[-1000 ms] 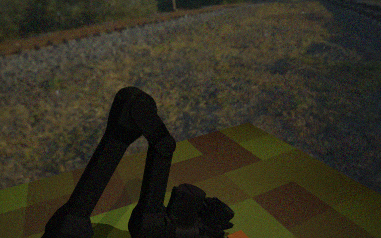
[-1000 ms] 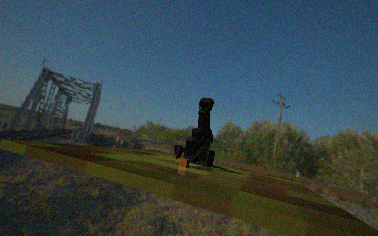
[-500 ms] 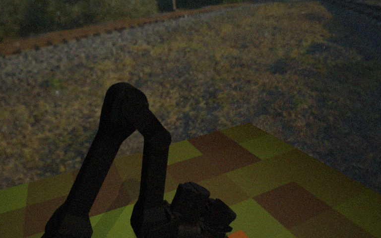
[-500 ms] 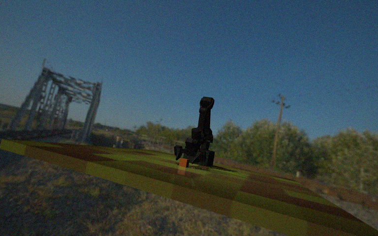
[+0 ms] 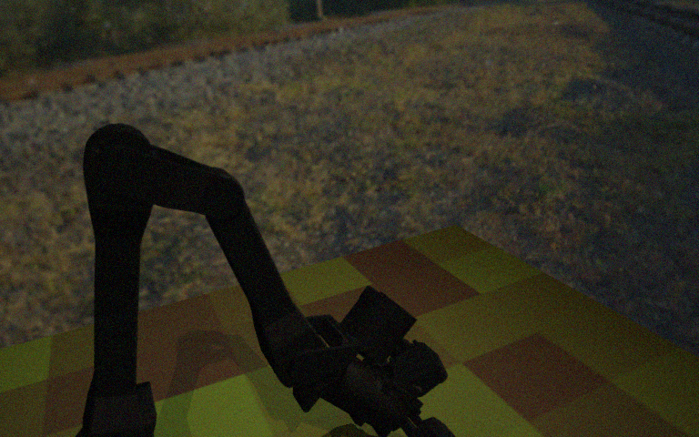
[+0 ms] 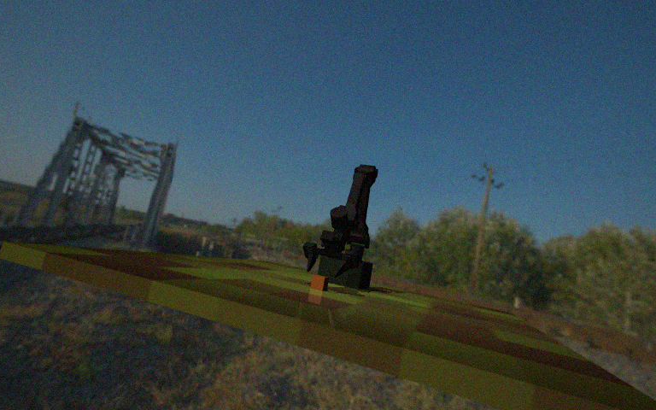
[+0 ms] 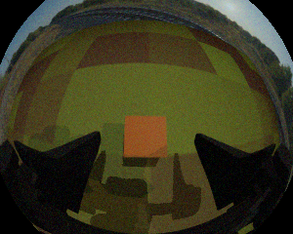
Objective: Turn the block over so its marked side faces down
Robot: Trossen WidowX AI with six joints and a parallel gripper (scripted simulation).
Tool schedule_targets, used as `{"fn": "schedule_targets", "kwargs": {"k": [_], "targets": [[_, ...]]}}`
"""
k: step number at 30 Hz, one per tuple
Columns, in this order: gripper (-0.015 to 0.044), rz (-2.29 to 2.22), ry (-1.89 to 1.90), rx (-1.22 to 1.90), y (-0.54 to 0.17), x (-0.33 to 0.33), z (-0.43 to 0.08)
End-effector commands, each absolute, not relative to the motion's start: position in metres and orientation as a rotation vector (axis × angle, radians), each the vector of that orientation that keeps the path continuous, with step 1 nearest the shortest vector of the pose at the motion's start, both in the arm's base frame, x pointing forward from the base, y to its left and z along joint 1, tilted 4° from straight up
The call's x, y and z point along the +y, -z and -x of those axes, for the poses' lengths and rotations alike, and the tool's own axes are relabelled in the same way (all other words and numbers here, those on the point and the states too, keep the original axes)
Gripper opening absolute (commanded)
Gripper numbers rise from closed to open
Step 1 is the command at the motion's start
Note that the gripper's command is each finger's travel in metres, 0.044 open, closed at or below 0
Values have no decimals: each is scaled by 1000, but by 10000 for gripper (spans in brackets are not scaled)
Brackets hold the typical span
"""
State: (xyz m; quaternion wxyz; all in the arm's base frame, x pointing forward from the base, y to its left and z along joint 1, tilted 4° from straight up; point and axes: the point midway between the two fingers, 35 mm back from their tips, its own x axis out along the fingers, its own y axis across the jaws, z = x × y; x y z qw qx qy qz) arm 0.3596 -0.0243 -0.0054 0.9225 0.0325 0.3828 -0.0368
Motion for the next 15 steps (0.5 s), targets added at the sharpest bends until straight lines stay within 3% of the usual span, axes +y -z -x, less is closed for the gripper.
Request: {"fn": "schedule_targets", "kwargs": {"k": [1,15], "targets": [[440,-71,59,906,-38,-23,-343],[440,-75,55,1059,-42,-24,-360]]}}
